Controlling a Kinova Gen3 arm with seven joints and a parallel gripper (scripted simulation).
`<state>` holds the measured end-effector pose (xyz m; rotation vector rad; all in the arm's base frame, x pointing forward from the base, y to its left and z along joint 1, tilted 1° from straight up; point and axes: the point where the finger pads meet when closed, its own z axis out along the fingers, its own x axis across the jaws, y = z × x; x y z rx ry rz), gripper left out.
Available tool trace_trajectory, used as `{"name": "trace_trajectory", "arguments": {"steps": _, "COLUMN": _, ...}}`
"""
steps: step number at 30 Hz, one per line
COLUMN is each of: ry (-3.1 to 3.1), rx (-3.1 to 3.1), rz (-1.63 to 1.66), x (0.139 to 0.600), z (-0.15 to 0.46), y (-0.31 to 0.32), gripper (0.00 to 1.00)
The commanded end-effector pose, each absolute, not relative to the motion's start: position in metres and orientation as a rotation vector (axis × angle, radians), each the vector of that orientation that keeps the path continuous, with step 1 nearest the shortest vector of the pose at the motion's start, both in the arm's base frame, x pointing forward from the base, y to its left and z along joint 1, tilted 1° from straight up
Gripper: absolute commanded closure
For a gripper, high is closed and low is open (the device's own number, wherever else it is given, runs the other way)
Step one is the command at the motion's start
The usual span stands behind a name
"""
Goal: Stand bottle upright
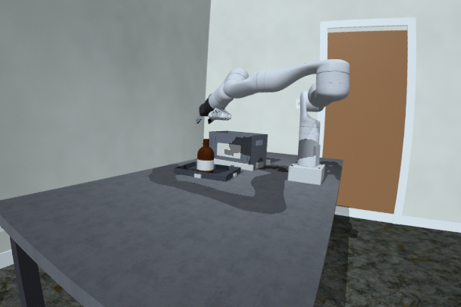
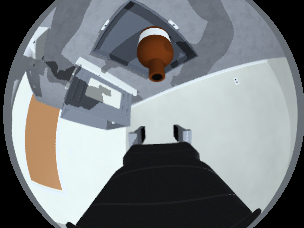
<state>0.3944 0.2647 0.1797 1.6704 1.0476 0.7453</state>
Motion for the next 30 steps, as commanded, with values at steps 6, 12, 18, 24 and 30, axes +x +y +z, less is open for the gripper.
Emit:
{"name": "trace_trajectory", "arguments": {"steps": 6, "ry": 1.047, "rx": 1.673, "rz": 0.748, "x": 0.3944, "z": 0.1817, "y": 0.2652, "gripper": 0.00}}
{"name": "trace_trajectory", "arguments": {"steps": 12, "ry": 1.047, "rx": 1.673, "rz": 0.748, "x": 0.3944, "z": 0.1817, "y": 0.2652, "gripper": 1.00}}
{"name": "trace_trajectory", "arguments": {"steps": 18, "ry": 1.047, "rx": 1.673, "rz": 0.748, "x": 0.3944, "z": 0.1817, "y": 0.2652, "gripper": 1.00}}
{"name": "trace_trajectory", "arguments": {"steps": 24, "ry": 1.047, "rx": 1.673, "rz": 0.748, "x": 0.3944, "z": 0.1817, "y": 0.2652, "gripper": 1.00}}
{"name": "trace_trajectory", "arguments": {"steps": 30, "ry": 1.047, "rx": 1.673, "rz": 0.748, "x": 0.3944, "z": 0.1817, "y": 0.2652, "gripper": 1.00}}
